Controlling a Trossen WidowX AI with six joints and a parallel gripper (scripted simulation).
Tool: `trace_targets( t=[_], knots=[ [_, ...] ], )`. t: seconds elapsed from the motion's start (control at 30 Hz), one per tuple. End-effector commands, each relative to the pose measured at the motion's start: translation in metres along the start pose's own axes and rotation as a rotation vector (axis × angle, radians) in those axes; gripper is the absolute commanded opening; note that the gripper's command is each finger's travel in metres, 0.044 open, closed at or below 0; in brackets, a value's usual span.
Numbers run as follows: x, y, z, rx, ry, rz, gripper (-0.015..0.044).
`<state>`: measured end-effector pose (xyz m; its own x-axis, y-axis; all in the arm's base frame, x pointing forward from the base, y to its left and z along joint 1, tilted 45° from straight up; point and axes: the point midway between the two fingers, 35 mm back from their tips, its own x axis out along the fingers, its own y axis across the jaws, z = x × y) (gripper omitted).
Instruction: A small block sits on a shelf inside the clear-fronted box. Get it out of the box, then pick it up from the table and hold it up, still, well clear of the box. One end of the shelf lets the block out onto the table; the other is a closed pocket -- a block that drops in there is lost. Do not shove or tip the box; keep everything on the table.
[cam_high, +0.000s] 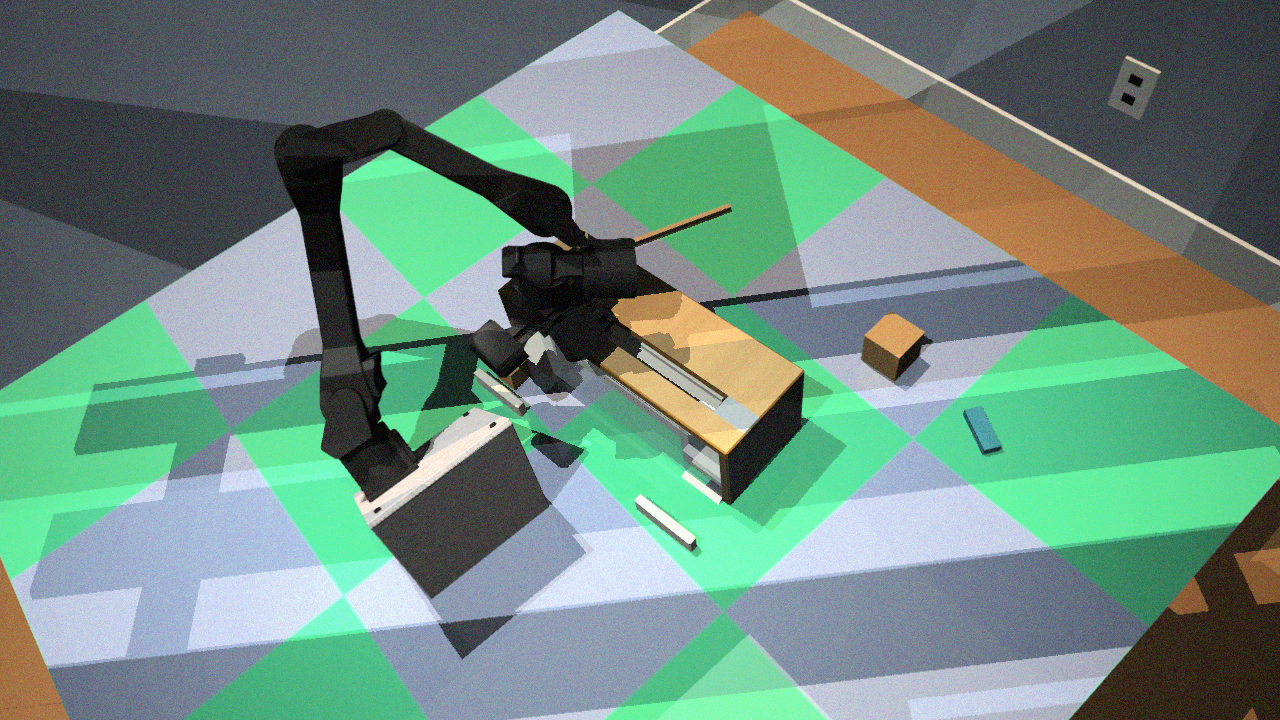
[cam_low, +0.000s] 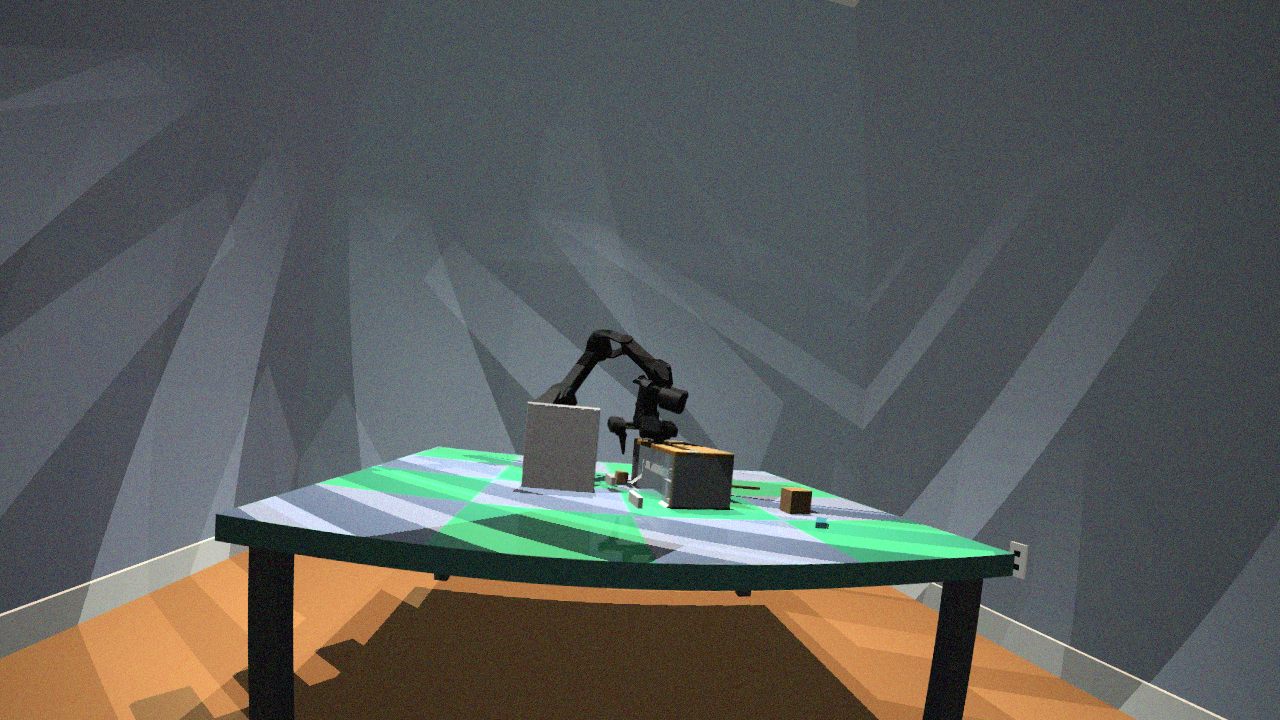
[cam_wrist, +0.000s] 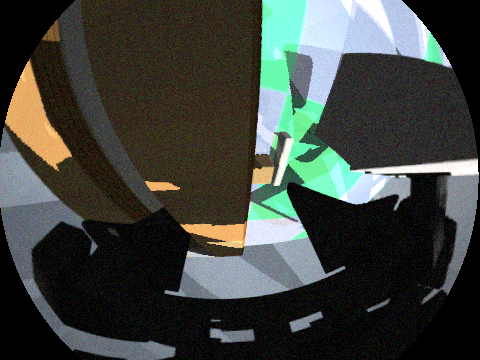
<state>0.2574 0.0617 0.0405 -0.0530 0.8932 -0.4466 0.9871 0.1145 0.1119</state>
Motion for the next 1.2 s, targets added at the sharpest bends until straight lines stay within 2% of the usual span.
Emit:
trace_targets(
  t=[0.0, 0.23, 0.47, 0.57, 0.63, 0.9, 1.17],
  knots=[
    [-0.001, 0.000, -0.003, 0.001, 0.002, 0.004, 0.0400],
    [-0.057, 0.000, -0.019, 0.001, -0.003, -0.001, 0.0400],
    [-0.055, 0.001, -0.018, 0.005, -0.001, 0.007, 0.0400],
    [-0.060, -0.001, -0.011, -0.063, -0.071, 0.021, 0.0321],
    [-0.061, -0.003, -0.018, 0.068, -0.100, 0.052, 0.0285],
    [-0.060, -0.015, -0.044, 0.596, -0.157, 0.226, 0.0285],
    [-0.056, -0.028, -0.064, 1.099, -0.085, 0.445, 0.0285]
  ],
)
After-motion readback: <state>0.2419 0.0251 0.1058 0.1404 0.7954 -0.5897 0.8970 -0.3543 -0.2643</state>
